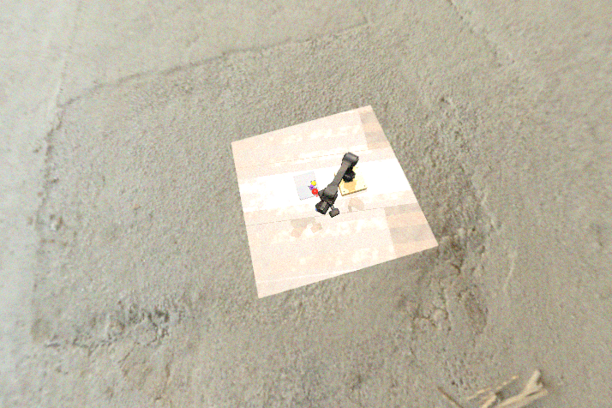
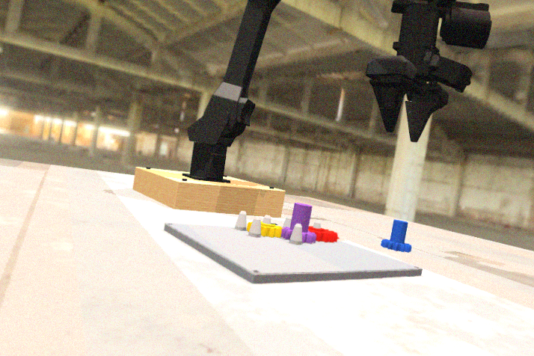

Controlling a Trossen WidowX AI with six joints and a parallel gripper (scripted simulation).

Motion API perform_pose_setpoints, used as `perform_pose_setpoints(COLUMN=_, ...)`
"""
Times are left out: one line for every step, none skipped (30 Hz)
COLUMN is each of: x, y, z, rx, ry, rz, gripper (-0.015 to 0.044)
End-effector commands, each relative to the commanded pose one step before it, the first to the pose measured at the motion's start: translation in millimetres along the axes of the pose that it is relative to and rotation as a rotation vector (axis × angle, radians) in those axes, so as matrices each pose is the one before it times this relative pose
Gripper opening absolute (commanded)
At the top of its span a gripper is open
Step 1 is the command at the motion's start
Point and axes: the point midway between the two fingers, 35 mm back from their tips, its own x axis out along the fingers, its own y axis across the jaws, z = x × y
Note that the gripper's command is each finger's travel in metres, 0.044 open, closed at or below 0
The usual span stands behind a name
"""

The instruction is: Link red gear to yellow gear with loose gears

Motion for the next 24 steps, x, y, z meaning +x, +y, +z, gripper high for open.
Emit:
perform_pose_setpoints(x=-6.29, y=39.72, z=-20.79, rx=0.0056, ry=0.00666, rz=0.00496, gripper=0.0440)
perform_pose_setpoints(x=-0.29, y=2.05, z=-1.26, rx=0.0001, ry=0.00019, rz=0.00015, gripper=0.0440)
perform_pose_setpoints(x=0.00, y=0.00, z=0.00, rx=0.0000, ry=0.00000, rz=0.00000, gripper=0.0440)
perform_pose_setpoints(x=0.00, y=0.00, z=0.00, rx=0.0000, ry=0.00000, rz=0.00000, gripper=0.0440)
perform_pose_setpoints(x=0.00, y=0.00, z=0.00, rx=0.0000, ry=0.00000, rz=0.00000, gripper=0.0440)
perform_pose_setpoints(x=0.00, y=0.00, z=0.00, rx=0.0000, ry=0.00000, rz=0.00000, gripper=0.0440)
perform_pose_setpoints(x=0.00, y=0.00, z=0.00, rx=0.0000, ry=0.00000, rz=0.00000, gripper=0.0440)
perform_pose_setpoints(x=0.00, y=0.00, z=0.00, rx=0.0000, ry=0.00000, rz=0.00000, gripper=0.0440)
perform_pose_setpoints(x=0.00, y=0.00, z=0.00, rx=0.0000, ry=0.00000, rz=0.00000, gripper=0.0440)
perform_pose_setpoints(x=0.00, y=0.00, z=0.00, rx=0.0000, ry=0.00000, rz=0.00000, gripper=0.0440)
perform_pose_setpoints(x=0.00, y=0.00, z=0.00, rx=0.0000, ry=0.00000, rz=0.00000, gripper=0.0440)
perform_pose_setpoints(x=0.00, y=0.00, z=0.00, rx=0.0000, ry=0.00000, rz=0.00000, gripper=0.0440)
perform_pose_setpoints(x=0.00, y=0.00, z=0.00, rx=0.0000, ry=0.00000, rz=0.00000, gripper=0.0440)
perform_pose_setpoints(x=0.00, y=0.00, z=0.00, rx=0.0000, ry=0.00000, rz=0.00000, gripper=0.0440)
perform_pose_setpoints(x=0.00, y=0.00, z=0.00, rx=0.0000, ry=0.00000, rz=0.00000, gripper=0.0440)
perform_pose_setpoints(x=0.00, y=0.00, z=0.00, rx=0.0000, ry=0.00000, rz=0.00000, gripper=0.0440)
perform_pose_setpoints(x=0.00, y=0.00, z=0.00, rx=0.0000, ry=0.00000, rz=0.00000, gripper=0.0440)
perform_pose_setpoints(x=0.00, y=0.00, z=0.00, rx=0.0000, ry=0.00000, rz=0.00000, gripper=0.0440)
perform_pose_setpoints(x=0.00, y=0.00, z=0.00, rx=0.0000, ry=0.00000, rz=0.00000, gripper=0.0440)
perform_pose_setpoints(x=0.00, y=0.00, z=0.00, rx=0.0000, ry=0.00000, rz=0.00000, gripper=0.0440)
perform_pose_setpoints(x=0.00, y=0.00, z=0.00, rx=0.0000, ry=0.00000, rz=0.00000, gripper=0.0440)
perform_pose_setpoints(x=0.00, y=0.00, z=0.00, rx=0.0000, ry=0.00000, rz=0.00000, gripper=0.0440)
perform_pose_setpoints(x=0.00, y=0.00, z=0.00, rx=0.0000, ry=0.00000, rz=0.00000, gripper=0.0440)
perform_pose_setpoints(x=0.00, y=0.00, z=0.00, rx=0.0000, ry=0.00000, rz=0.00000, gripper=0.0440)
